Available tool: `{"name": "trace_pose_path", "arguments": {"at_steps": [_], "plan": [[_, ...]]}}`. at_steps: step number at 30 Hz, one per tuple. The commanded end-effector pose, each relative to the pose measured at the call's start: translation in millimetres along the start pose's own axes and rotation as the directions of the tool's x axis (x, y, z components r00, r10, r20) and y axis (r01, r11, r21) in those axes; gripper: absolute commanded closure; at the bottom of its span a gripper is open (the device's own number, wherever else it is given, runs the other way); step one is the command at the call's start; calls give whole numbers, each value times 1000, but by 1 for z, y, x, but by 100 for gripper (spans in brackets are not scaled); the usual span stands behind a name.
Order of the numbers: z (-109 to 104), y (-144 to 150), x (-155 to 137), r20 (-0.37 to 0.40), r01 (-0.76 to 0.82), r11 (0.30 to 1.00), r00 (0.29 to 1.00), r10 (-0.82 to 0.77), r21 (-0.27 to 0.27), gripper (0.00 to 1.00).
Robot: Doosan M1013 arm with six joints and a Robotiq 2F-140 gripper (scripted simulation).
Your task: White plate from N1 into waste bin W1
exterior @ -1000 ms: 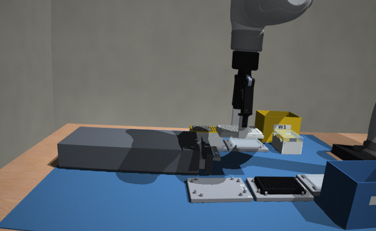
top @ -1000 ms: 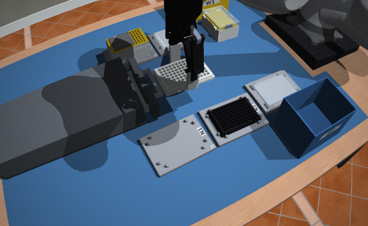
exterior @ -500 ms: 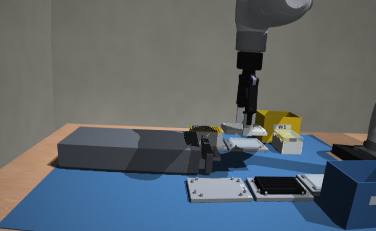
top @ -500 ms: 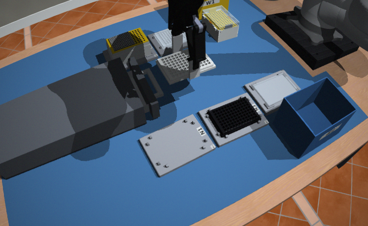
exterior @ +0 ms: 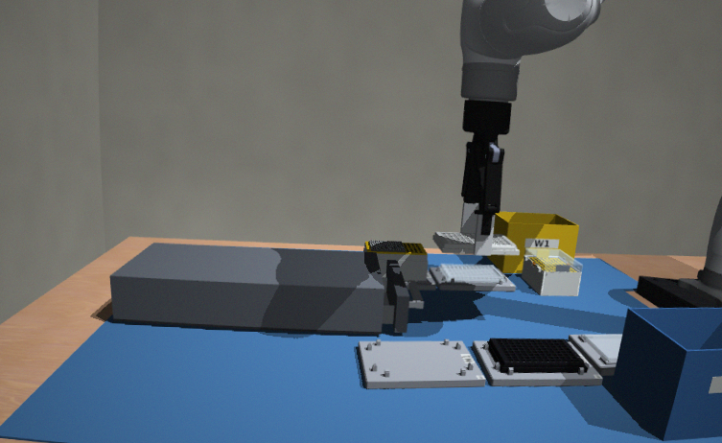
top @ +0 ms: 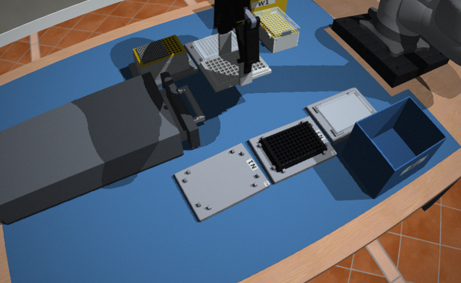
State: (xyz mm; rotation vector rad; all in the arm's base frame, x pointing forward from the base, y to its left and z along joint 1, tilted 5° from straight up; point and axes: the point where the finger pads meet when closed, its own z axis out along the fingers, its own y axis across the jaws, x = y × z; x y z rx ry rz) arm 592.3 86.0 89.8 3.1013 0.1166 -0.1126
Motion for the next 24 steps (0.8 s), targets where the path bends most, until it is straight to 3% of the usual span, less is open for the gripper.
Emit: {"name": "trace_pose_path", "arguments": {"at_steps": [1,24], "plan": [[0,5,-3,0,0,1000,1000,0,0,90],[0,51,-35,0,0,1000,1000,0,0,90]]}}
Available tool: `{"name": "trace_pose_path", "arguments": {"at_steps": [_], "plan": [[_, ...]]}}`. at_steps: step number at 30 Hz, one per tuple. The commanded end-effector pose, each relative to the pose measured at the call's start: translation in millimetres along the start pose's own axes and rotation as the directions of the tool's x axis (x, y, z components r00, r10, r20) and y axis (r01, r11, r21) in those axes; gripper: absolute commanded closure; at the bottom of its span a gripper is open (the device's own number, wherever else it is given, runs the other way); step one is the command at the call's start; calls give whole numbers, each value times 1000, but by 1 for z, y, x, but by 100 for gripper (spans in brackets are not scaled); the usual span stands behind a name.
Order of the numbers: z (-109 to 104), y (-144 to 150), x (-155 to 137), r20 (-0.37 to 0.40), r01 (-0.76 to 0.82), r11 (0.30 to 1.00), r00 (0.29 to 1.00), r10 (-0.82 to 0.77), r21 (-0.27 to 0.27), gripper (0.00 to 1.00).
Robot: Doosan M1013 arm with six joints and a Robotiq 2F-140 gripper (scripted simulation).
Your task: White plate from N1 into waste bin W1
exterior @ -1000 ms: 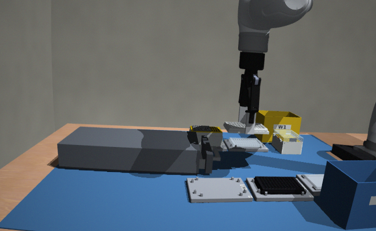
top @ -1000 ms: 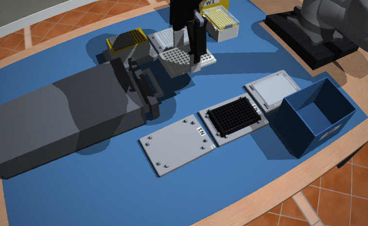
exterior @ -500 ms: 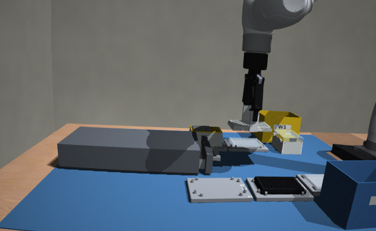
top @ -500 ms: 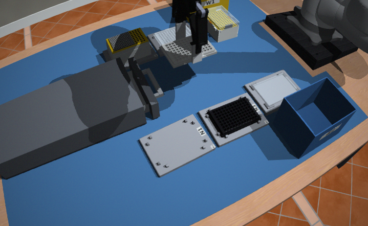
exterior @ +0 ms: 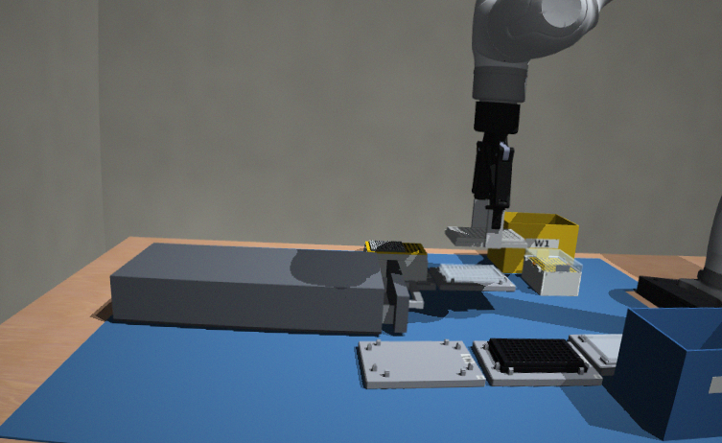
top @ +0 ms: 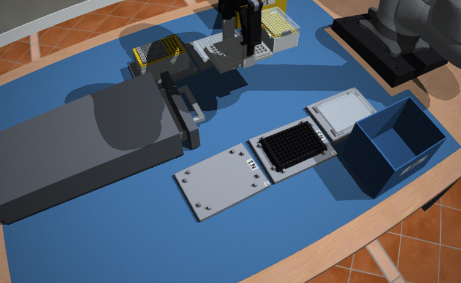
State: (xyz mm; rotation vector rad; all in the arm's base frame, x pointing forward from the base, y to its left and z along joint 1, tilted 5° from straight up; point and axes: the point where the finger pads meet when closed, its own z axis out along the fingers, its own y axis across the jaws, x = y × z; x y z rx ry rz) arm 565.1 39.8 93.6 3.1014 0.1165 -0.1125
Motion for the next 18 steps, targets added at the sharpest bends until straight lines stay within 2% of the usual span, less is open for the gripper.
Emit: {"name": "trace_pose_path", "arguments": {"at_steps": [1,18], "plan": [[0,9,-6,0,0,1000,1000,0,0,90],[0,41,-29,0,0,1000,1000,0,0,90]]}}
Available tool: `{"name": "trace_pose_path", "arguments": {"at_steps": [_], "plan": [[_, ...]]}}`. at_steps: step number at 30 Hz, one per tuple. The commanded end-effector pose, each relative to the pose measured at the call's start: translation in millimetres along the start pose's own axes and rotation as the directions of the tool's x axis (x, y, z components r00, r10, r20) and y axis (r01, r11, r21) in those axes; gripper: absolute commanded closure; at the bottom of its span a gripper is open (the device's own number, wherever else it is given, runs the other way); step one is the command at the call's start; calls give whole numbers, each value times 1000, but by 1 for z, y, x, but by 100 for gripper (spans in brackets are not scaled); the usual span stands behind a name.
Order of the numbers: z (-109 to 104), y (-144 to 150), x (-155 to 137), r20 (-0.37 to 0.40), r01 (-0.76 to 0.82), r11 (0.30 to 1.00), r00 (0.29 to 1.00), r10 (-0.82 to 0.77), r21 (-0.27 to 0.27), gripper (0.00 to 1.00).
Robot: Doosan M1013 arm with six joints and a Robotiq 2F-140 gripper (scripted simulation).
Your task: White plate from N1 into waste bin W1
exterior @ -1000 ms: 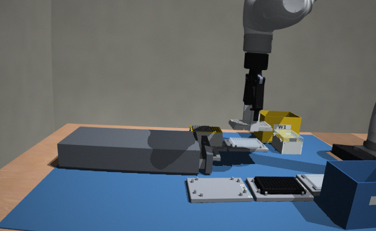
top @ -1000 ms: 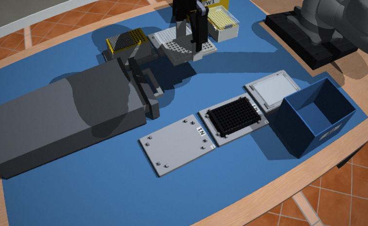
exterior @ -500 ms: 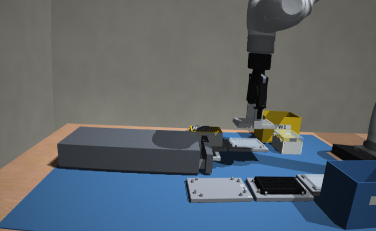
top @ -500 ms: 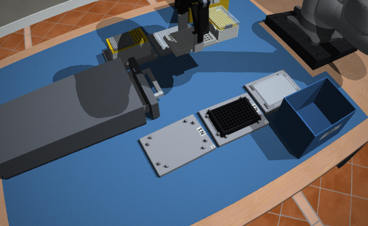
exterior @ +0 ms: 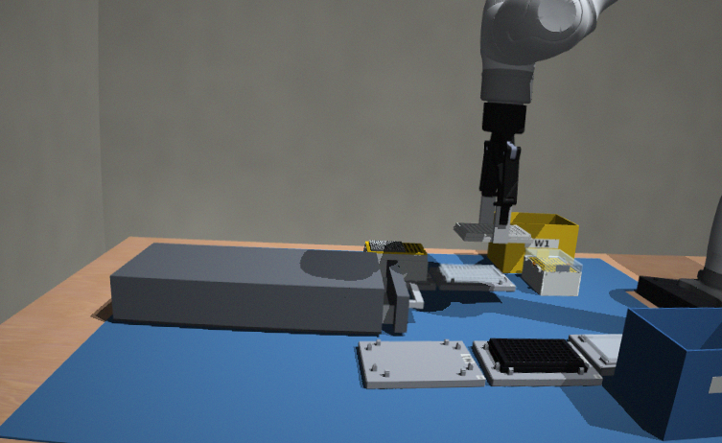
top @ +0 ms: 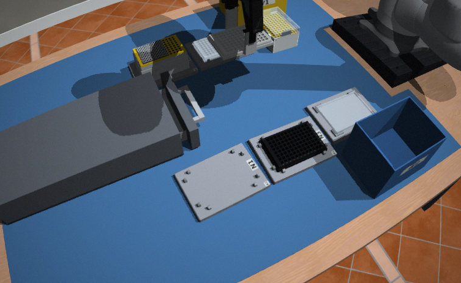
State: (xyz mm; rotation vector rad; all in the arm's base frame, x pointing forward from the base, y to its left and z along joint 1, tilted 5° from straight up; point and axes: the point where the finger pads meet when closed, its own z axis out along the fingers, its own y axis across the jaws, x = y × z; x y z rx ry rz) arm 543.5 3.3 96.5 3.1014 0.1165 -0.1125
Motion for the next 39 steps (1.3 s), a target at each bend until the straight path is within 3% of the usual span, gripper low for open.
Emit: {"name": "trace_pose_path", "arguments": {"at_steps": [1,39], "plan": [[0,9,-6,0,0,1000,1000,0,0,90],[0,83,-58,0,0,1000,1000,0,0,90]]}}
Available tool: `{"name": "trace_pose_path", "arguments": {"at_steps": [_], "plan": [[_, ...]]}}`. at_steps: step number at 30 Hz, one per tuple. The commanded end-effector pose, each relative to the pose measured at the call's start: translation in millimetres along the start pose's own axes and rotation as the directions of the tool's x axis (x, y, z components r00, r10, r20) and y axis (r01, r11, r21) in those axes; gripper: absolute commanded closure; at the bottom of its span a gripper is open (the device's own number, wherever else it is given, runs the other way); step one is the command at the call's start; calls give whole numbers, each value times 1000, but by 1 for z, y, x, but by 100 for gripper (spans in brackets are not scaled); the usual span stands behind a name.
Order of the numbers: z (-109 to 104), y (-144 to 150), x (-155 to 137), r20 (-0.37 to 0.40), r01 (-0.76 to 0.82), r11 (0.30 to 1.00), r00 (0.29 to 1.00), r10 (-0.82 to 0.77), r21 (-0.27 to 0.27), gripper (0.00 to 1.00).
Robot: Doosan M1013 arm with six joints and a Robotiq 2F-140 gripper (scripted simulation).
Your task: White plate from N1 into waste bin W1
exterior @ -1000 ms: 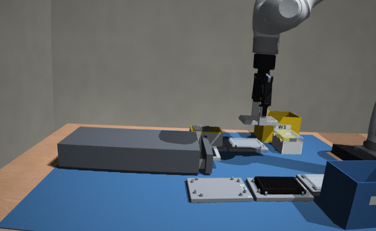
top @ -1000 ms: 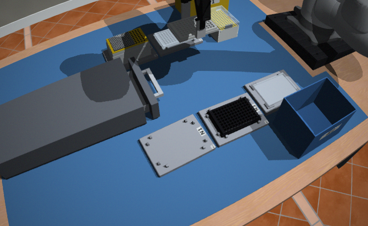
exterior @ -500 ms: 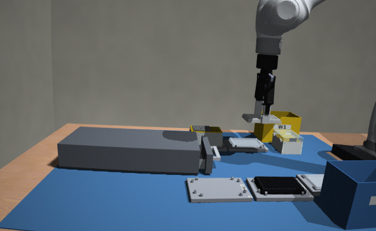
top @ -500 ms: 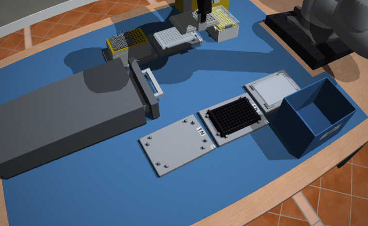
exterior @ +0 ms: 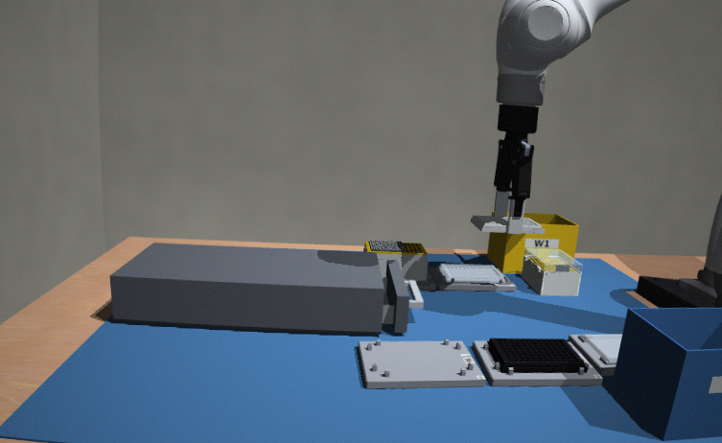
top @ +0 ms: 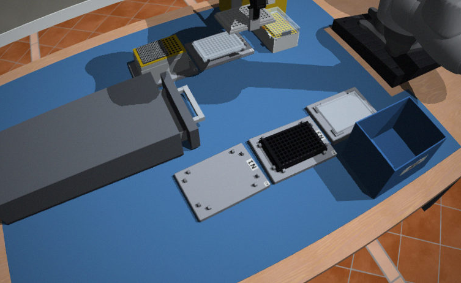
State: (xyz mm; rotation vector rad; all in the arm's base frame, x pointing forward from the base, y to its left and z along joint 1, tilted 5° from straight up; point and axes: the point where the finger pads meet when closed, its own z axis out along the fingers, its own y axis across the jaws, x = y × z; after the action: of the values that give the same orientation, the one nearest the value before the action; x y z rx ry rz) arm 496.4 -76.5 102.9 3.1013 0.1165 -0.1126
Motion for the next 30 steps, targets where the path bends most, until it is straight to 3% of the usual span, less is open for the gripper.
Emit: {"name": "trace_pose_path", "arguments": {"at_steps": [1,30], "plan": [[0,9,-6,0,0,1000,1000,0,0,90],[0,64,-44,0,0,1000,1000,0,0,90]]}}
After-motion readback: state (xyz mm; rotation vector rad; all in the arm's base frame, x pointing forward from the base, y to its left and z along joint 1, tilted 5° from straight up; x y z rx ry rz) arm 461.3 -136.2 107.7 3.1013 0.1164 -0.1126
